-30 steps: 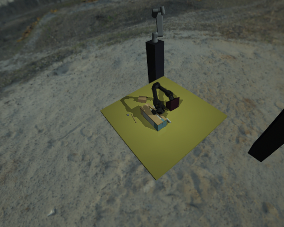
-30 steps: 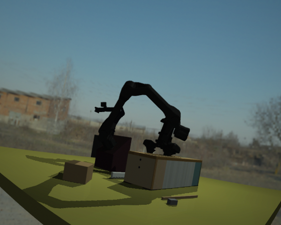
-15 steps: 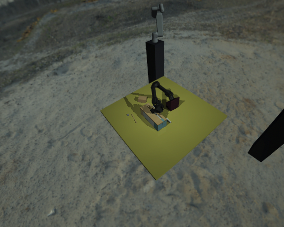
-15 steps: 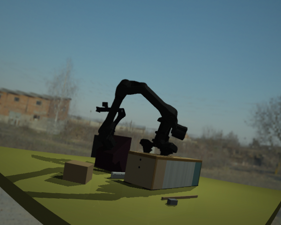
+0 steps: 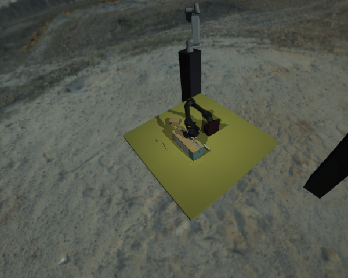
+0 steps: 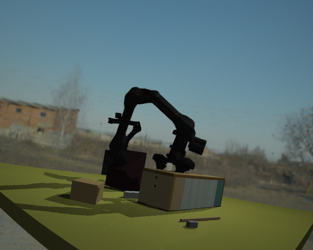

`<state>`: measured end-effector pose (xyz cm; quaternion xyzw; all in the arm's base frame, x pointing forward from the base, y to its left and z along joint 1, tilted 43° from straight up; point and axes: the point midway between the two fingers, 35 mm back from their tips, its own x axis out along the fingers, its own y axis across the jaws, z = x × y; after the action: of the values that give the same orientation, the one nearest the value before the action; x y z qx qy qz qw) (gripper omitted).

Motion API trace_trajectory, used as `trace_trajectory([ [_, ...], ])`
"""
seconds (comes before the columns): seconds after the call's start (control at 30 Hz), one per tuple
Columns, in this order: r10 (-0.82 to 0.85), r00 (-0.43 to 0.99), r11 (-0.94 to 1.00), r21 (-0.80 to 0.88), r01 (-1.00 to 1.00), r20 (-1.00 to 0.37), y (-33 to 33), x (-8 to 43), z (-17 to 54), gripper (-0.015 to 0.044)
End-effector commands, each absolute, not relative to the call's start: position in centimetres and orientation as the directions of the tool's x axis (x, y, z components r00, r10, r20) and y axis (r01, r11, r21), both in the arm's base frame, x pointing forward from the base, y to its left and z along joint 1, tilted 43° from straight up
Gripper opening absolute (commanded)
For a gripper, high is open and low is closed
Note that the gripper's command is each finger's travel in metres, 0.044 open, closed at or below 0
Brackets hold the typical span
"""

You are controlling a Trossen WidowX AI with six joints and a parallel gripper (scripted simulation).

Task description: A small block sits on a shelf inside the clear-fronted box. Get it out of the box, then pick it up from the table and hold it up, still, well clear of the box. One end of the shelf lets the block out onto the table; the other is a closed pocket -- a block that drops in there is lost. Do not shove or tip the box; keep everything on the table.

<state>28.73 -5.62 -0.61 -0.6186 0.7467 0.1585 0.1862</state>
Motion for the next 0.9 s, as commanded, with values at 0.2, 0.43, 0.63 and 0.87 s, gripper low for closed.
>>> trace_trajectory([
  [0.2,-0.866,-0.164,0.181,0.008,-0.983,-0.473,-5.0,28.8,-1.2,0.0400],
  [0.43,-0.866,-0.164,0.181,0.008,-0.983,-0.473,-5.4,28.7,-0.9,0.0400],
  [0.63,-0.866,-0.164,0.181,0.009,-0.983,-0.473,-5.8,28.6,-0.5,0.0400],
  [0.87,-0.866,-0.164,0.181,0.009,-0.983,-0.472,-6.4,28.5,0.0,0.0400],
])
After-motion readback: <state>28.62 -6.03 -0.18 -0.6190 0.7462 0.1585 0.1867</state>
